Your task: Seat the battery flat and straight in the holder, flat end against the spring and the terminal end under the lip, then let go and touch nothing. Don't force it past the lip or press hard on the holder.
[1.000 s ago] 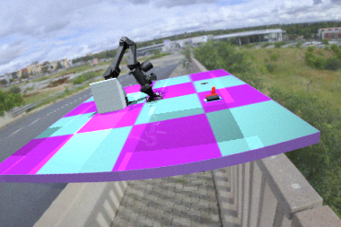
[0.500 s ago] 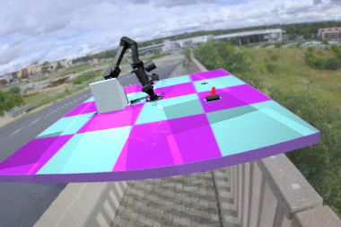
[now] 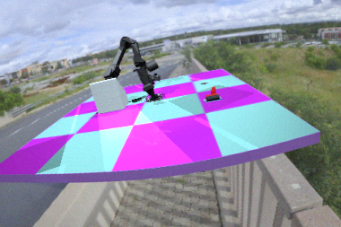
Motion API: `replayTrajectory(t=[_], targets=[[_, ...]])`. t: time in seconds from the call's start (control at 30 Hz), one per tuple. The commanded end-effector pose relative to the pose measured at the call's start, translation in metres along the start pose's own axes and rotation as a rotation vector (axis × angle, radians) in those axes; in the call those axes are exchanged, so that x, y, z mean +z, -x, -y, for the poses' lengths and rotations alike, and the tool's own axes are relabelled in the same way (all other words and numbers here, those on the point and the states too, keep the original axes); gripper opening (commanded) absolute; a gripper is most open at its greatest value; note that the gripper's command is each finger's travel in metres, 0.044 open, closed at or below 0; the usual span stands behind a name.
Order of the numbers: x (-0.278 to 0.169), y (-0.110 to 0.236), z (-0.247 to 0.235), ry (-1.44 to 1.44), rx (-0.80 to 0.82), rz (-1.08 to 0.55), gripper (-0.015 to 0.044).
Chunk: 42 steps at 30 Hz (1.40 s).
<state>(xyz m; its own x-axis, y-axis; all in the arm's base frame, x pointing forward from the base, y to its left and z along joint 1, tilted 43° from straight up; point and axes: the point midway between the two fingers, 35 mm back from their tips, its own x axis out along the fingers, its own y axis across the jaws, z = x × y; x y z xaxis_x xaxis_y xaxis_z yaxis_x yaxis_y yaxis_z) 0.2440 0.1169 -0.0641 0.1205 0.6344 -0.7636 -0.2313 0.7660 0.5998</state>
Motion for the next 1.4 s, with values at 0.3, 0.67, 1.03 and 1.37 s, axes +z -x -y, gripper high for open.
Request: replayTrajectory(t=[0.3, 0.67, 1.03, 1.37], targets=[[-0.0059, -0.0019, -0.0011, 0.002, -0.007, -0.1, 0.0079], [-0.0056, -0.0023, -0.0039, 0.008, -0.01, -0.167, 0.0079], [-0.005, -0.0023, -0.0066, 0.013, -0.015, -0.233, 0.0079], [-0.0011, -0.0031, -0.0081, 0.018, -0.024, -0.256, 0.0079]])
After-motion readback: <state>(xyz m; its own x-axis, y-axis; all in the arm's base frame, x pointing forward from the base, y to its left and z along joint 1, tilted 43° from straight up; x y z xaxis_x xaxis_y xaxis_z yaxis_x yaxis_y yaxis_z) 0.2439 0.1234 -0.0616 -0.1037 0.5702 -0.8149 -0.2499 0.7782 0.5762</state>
